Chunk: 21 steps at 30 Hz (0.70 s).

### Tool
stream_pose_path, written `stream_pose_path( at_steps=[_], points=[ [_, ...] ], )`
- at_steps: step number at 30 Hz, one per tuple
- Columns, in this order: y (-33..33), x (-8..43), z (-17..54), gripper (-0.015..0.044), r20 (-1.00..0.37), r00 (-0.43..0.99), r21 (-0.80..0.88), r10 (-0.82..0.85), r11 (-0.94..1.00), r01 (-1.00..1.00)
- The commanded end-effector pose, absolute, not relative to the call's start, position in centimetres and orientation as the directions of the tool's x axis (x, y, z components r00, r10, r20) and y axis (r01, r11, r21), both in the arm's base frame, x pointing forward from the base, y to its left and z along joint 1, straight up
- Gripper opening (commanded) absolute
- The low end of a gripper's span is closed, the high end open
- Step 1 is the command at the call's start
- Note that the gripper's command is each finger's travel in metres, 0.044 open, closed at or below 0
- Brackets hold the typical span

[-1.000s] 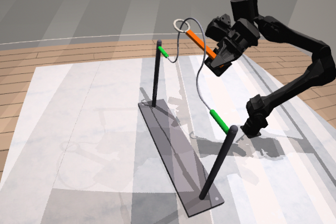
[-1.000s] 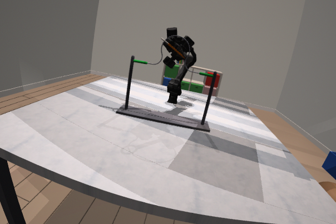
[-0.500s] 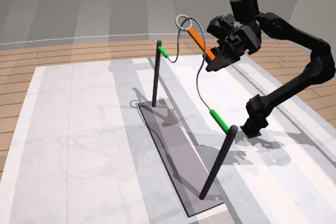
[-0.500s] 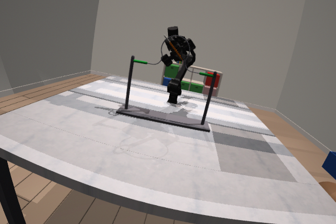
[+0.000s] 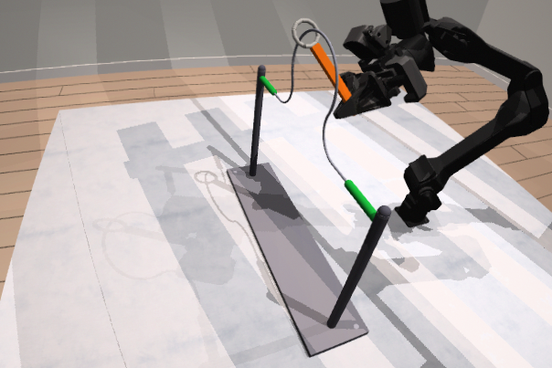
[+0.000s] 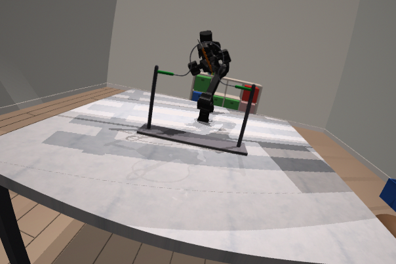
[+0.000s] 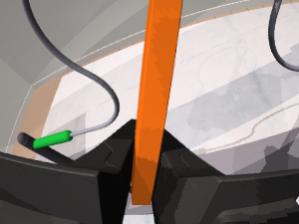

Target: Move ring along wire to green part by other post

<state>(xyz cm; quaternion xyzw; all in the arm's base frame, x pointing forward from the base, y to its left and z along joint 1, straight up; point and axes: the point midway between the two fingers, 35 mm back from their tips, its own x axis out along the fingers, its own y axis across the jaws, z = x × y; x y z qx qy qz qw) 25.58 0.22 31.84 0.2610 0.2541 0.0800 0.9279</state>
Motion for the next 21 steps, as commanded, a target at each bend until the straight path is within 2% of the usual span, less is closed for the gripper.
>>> stream_pose_path(
  at_steps=[1,21],
  points=[
    [-0.1,25.6,31.9,-0.0150,-0.445,0.862,0.457,0.244,0.889,-0.015],
    [-1.2,25.6,31.4,-0.0150,-0.484,0.871,0.164,0.085,0.986,-0.005]
  ],
)
